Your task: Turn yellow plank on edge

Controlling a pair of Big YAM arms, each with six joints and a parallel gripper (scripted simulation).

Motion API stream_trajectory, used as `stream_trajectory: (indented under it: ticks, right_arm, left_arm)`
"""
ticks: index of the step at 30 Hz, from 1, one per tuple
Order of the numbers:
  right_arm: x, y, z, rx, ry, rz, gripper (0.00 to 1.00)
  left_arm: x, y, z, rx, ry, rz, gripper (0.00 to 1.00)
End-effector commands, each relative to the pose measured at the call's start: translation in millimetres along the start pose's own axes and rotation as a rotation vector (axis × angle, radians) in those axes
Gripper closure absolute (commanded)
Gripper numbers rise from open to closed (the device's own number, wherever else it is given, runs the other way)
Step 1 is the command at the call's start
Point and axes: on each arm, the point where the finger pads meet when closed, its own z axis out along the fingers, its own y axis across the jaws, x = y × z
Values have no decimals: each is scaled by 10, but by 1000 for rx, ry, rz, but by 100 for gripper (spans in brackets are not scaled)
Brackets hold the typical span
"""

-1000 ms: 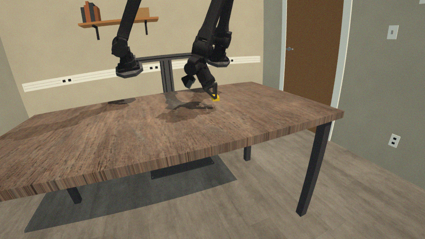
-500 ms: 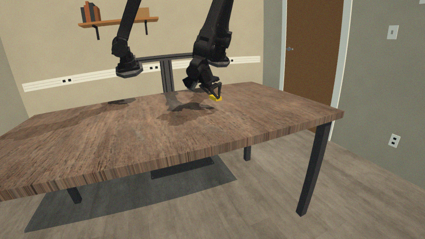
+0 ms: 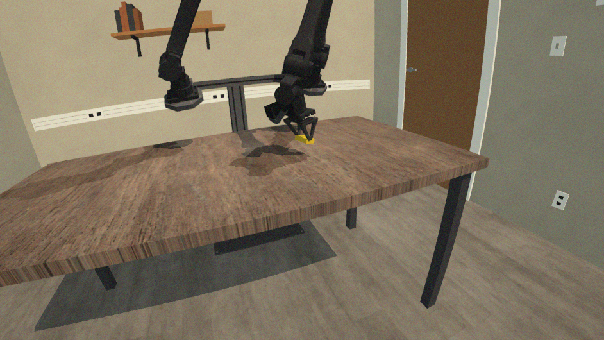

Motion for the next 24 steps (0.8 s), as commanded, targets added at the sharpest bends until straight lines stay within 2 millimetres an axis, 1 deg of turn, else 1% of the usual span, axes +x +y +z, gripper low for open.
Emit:
stream_trajectory:
  ticks: [1,4,5,6,9,10,12,15,20,23,24]
  right_arm:
    - [-379,-54,-50,6,-56,-10,0]
    - [-379,-54,-50,6,-56,-10,0]
    - [-379,-54,-50,6,-56,-10,0]
    - [-379,-54,-50,6,-56,-10,0]
    - [-379,-54,-50,6,-56,-10,0]
    - [-379,-54,-50,6,-56,-10,0]
    - [-379,-54,-50,6,-56,-10,0]
    - [-379,-54,-50,6,-56,-10,0]
    - [-379,-54,-50,6,-56,-10,0]
    - [-379,-54,-50,6,-56,-10,0]
    - [-379,-54,-50,6,-56,-10,0]
  left_arm:
    - [34,124,-58,-37,-101,22,34]
    - [35,126,-60,-39,-110,22,34]
    - [7,32,-1,-22,-97,49,34]
    - [-57,55,-31,-29,-108,54,34]
    - [-57,55,-31,-29,-109,54,34]
    - [12,90,-20,-25,-93,40,34]
    - [12,125,-50,-34,-105,30,34]
    - [42,121,-44,-31,-164,21,34]
    - [63,127,-48,-37,-343,26,34]
    - [68,130,-56,-42,-370,29,34]
    - [85,69,9,-22,-356,36,34]
